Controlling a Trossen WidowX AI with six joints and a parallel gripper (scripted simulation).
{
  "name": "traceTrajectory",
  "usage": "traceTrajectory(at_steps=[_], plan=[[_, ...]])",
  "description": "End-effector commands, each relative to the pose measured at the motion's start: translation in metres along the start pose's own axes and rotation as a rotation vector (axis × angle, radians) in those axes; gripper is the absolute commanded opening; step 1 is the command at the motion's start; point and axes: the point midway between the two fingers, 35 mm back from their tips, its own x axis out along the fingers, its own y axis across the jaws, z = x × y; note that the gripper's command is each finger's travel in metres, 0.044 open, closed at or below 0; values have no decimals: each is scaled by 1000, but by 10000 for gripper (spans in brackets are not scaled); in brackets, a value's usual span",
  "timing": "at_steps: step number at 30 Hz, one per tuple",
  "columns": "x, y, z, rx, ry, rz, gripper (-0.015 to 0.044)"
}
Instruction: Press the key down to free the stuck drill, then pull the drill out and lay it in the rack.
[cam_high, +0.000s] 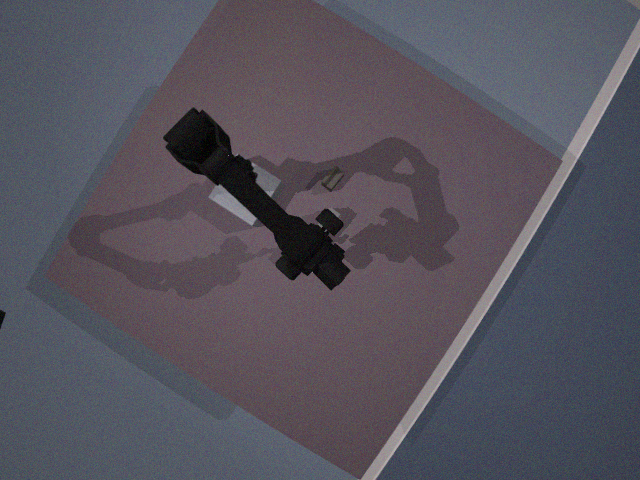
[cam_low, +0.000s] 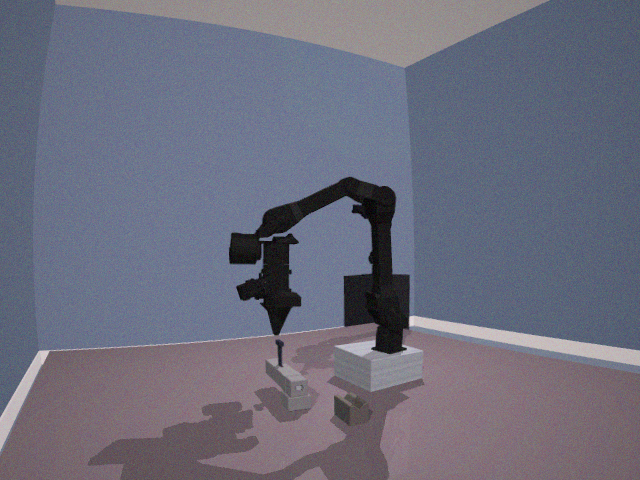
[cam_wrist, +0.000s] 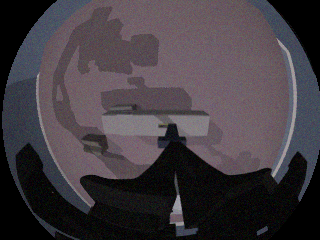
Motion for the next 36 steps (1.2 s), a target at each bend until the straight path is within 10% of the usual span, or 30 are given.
traceTrajectory(at_steps=[1, 36], plan=[[3, 2, -7, -55, 37, -24, 0], [23, 2, -5, -55, 37, -24, 0]])
